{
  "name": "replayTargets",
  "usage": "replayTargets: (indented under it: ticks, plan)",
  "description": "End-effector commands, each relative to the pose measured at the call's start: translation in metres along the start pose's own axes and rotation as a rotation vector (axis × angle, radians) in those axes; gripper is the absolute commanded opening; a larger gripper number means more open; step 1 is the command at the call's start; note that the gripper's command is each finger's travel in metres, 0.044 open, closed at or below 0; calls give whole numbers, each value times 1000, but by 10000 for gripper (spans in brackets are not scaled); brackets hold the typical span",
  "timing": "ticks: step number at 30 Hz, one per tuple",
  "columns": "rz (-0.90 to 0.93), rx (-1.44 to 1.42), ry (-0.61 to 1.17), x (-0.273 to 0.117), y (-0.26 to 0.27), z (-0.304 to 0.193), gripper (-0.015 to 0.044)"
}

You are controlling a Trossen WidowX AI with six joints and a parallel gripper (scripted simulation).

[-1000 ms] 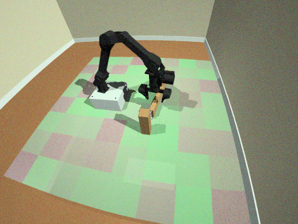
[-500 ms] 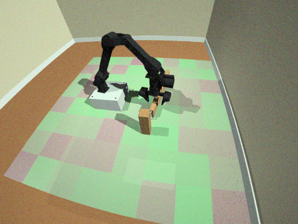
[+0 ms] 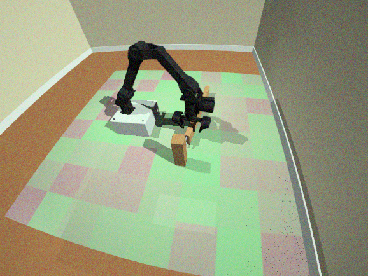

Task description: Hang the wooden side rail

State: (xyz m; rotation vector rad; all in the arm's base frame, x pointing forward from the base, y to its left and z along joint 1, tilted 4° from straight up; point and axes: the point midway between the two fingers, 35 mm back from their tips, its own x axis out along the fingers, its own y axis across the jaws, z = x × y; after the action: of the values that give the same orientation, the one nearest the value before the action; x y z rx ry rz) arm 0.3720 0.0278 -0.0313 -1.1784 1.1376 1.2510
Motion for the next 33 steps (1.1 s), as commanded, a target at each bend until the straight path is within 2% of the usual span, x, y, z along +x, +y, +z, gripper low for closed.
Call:
replayTargets:
  ticks: [1,6,18,23,26,33]
  plan:
    - [2,3,-4,6,2,1,440]
    - [1,2,-4,12,2,1,440]
    - [1,2,-4,12,2,1,125]
    - [1,2,-4,12,2,1,92]
    - [1,2,-4,12,2,1,13]
    - [1,0,-4,12,2,1,0]
